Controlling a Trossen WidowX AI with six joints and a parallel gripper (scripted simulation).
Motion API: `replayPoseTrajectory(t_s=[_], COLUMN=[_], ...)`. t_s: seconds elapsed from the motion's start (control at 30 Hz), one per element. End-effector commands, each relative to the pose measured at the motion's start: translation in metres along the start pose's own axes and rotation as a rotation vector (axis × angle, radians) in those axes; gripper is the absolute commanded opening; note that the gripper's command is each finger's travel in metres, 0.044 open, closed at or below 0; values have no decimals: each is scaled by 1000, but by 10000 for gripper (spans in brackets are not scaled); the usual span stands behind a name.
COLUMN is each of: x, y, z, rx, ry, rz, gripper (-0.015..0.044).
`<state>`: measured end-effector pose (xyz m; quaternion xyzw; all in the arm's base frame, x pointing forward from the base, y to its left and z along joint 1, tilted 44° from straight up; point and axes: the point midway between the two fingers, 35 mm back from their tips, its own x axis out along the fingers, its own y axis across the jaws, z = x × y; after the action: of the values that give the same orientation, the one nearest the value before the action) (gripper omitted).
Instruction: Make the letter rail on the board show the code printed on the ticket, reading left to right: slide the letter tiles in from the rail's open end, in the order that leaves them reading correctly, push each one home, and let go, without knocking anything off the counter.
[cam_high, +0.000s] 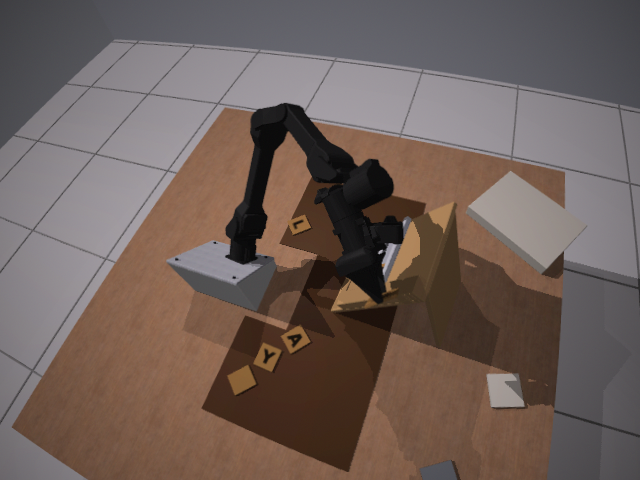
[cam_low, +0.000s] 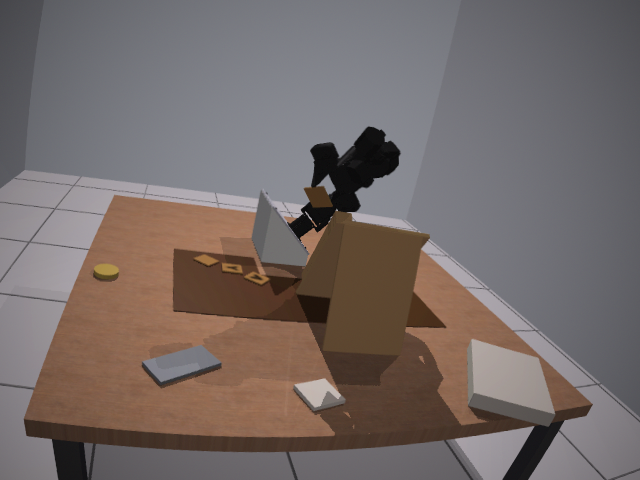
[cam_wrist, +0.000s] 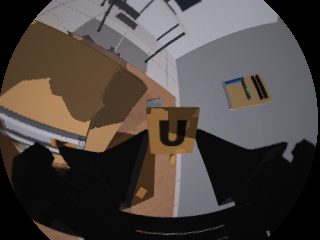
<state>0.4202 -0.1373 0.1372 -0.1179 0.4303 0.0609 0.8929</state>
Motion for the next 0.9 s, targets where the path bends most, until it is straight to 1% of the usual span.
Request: replayPoseTrajectory(t_s=[0.0,0.2,0.5,0.87], x=[-13,-25,-47,-75], y=[5,22,72,135], z=[15,34,63,86], rx=[81,143,246,360], ry=[-44,-90,-160,-234], rz=[-36,-39,18,116], gripper=[0,0,0,0])
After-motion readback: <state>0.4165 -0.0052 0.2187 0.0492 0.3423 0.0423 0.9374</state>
